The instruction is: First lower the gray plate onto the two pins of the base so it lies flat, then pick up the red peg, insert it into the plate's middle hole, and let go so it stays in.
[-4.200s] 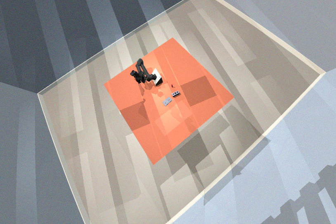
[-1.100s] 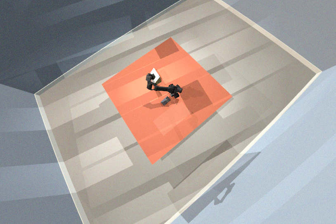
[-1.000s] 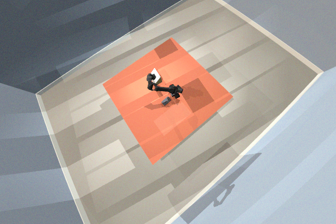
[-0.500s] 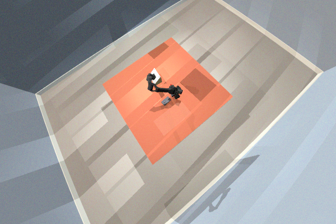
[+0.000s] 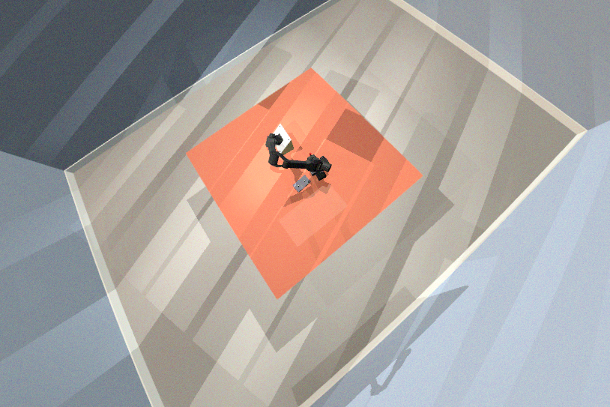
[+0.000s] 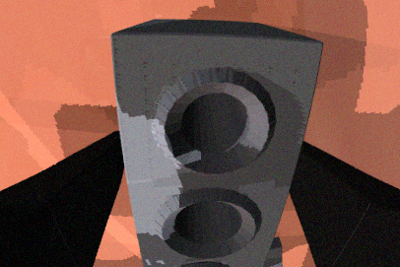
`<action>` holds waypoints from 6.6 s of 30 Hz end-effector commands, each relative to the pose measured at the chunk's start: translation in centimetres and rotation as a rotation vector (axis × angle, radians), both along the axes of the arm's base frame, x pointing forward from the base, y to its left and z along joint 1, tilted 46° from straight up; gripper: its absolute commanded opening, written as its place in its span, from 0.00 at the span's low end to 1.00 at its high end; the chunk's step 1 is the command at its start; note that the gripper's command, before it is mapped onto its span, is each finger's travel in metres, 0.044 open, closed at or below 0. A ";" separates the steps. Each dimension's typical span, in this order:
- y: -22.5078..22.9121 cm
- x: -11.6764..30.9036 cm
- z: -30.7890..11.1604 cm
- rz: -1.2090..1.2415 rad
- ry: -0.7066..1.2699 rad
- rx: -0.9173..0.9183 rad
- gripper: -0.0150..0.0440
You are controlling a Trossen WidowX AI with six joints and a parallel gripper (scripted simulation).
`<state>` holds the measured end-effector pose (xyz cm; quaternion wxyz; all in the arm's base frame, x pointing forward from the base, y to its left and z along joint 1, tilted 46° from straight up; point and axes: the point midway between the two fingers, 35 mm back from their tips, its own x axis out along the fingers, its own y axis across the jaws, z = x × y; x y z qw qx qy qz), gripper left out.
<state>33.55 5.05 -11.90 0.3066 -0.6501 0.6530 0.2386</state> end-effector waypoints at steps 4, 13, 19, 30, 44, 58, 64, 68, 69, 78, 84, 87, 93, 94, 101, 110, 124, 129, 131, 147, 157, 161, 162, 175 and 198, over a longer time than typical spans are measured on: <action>-0.1 -0.1 -0.2 0.006 0.006 -0.005 0.45; -0.1 -0.1 -0.2 0.006 0.006 -0.005 0.35; -0.1 -0.1 -0.2 0.006 0.006 -0.005 0.29; 1.8 0.4 1.4 0.007 0.006 -0.001 0.25; 5.0 0.6 4.4 0.008 0.007 0.003 0.25; 8.0 0.3 7.6 0.007 0.008 0.002 0.25; 9.2 0.0 9.1 0.006 0.008 0.001 0.25; 9.5 -0.1 9.5 0.006 0.008 0.000 0.25; 9.4 -0.1 9.5 0.007 0.008 0.000 0.25; 7.0 0.9 10.2 0.038 0.038 0.007 0.25; 5.2 1.4 10.7 0.061 0.059 0.010 0.25; 4.3 1.6 11.0 0.072 0.069 0.010 0.25; 2.4 2.0 11.5 0.094 0.089 0.010 0.25; 2.1 2.0 11.6 0.097 0.092 0.010 0.25; -0.1 2.2 12.2 0.122 0.116 0.006 0.25; -2.9 2.3 13.0 0.151 0.146 -0.002 0.25; -6.6 1.9 14.0 0.186 0.187 -0.018 0.25; -6.6 1.9 14.0 0.186 0.187 -0.018 0.25; -6.6 1.9 14.0 0.186 0.187 -0.018 0.25; -6.6 1.9 14.0 0.186 0.187 -0.018 0.25; -6.7 2.0 14.1 0.186 0.187 -0.018 0.25; -7.2 2.0 13.6 0.186 0.187 -0.019 0.25; -7.4 2.0 13.4 0.186 0.187 -0.019 0.25; -8.6 2.1 12.3 0.185 0.187 -0.019 0.25; -9.3 2.2 11.8 0.181 0.178 -0.015 0.52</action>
